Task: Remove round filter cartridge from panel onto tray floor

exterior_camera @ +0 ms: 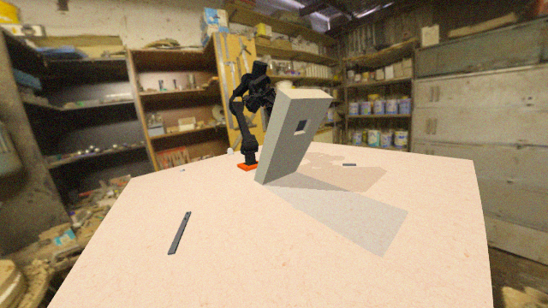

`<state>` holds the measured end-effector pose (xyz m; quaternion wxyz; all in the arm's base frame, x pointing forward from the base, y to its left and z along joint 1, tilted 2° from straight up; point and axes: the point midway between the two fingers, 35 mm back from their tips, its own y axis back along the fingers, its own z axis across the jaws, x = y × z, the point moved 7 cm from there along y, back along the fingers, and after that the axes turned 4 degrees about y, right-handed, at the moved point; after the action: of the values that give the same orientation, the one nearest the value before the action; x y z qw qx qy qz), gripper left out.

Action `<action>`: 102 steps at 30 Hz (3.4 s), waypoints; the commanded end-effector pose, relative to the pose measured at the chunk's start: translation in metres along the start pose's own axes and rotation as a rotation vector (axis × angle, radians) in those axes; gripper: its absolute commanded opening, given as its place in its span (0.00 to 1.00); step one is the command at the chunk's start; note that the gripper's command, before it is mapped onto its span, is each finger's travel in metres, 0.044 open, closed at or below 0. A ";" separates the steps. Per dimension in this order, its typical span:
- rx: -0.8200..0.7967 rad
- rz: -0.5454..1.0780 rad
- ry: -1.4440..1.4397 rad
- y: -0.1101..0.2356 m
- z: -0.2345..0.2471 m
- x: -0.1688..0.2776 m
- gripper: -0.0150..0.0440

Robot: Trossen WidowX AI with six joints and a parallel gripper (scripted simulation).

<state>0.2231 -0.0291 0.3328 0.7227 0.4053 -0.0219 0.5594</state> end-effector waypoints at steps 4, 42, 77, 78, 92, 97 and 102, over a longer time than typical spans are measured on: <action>-0.007 0.011 0.006 0.002 -0.010 -0.006 0.25; -0.005 0.009 0.006 -0.004 -0.048 -0.031 0.40; 0.255 0.019 1.304 0.016 0.007 0.003 0.77; 0.277 0.035 1.399 0.014 0.003 0.000 0.77; 0.450 0.268 2.191 0.000 -0.025 -0.019 0.77; 0.450 0.268 2.191 0.000 -0.025 -0.019 0.77; 0.450 0.268 2.191 0.000 -0.025 -0.019 0.77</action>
<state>0.2063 -0.0285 0.3144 0.2481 -0.1618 0.6641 0.6865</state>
